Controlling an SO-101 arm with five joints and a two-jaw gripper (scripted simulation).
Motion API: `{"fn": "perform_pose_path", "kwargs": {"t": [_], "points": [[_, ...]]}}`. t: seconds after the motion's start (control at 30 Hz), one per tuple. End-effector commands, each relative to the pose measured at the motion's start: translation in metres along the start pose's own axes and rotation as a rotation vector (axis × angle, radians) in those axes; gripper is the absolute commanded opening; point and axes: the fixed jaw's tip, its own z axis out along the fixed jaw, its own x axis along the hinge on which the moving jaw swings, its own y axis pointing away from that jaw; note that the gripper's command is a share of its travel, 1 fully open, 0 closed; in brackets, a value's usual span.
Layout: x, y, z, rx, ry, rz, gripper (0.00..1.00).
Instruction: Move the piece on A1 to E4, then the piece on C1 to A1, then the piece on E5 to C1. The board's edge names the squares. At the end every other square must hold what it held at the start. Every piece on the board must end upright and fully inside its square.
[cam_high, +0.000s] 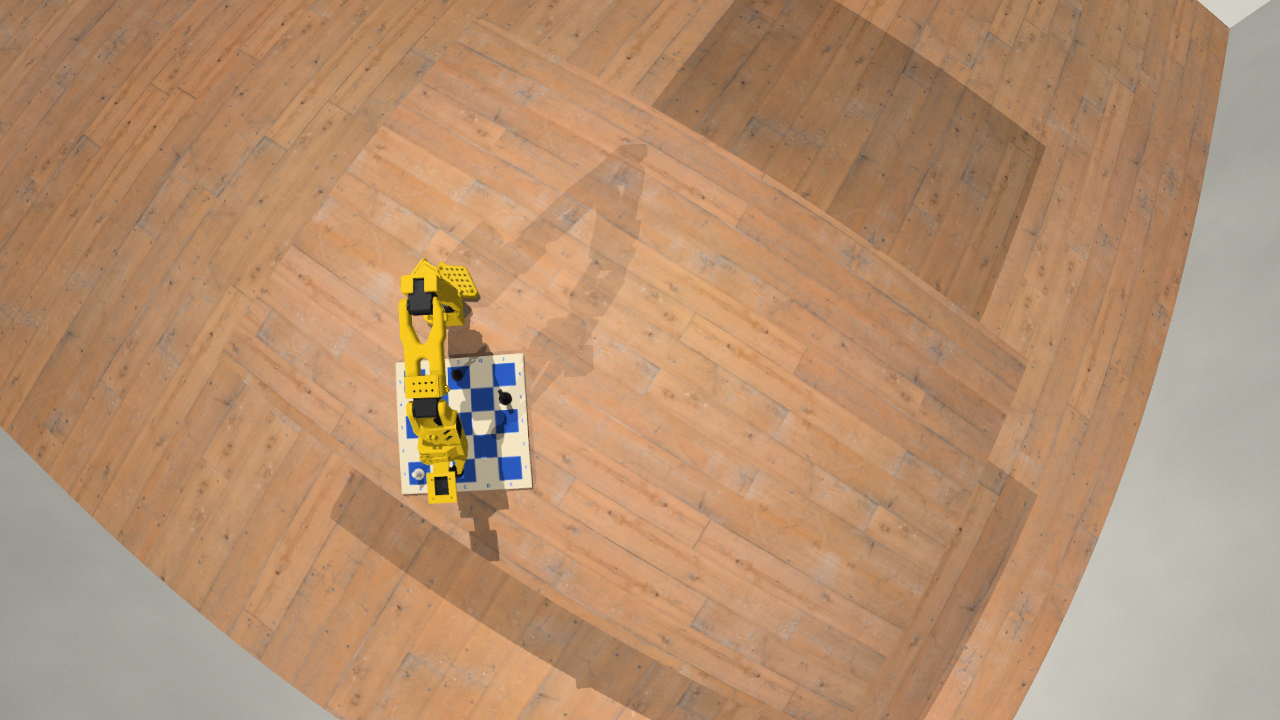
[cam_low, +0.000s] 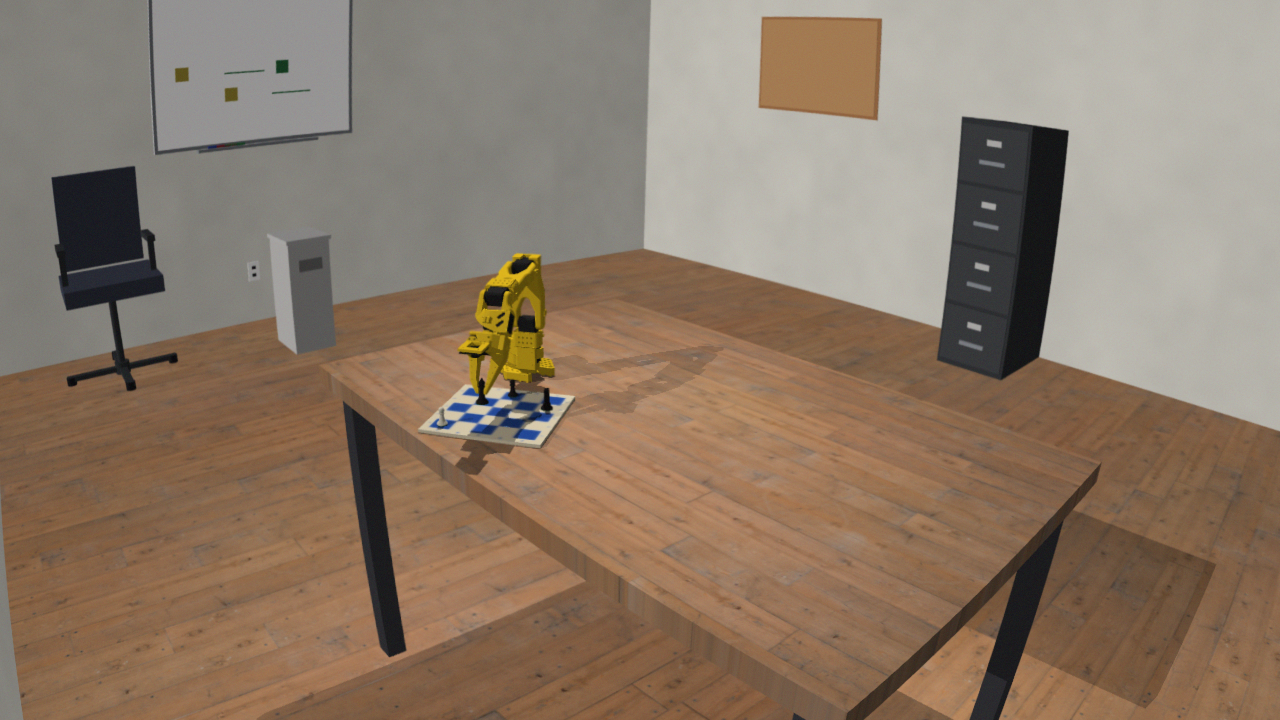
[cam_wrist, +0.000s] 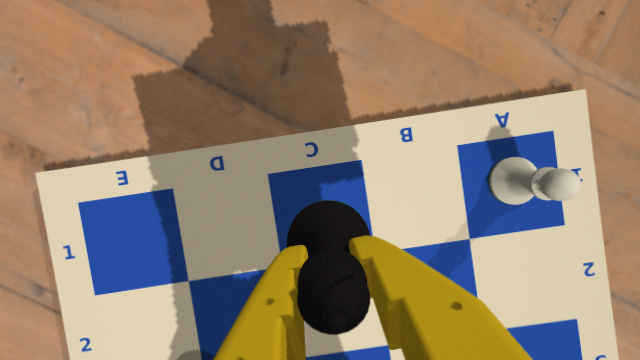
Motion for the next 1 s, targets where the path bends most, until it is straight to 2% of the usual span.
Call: {"fn": "perform_pose_path", "kwargs": {"t": [0.0, 0.47, 0.97], "points": [[0.0, 0.001, 0.002, -0.003, 0.004, 0.0, 0.0], [0.001, 0.001, 0.003, -0.003, 0.004, 0.0, 0.0], [0.007, 0.001, 0.014, -0.003, 0.004, 0.0, 0.0]]}}
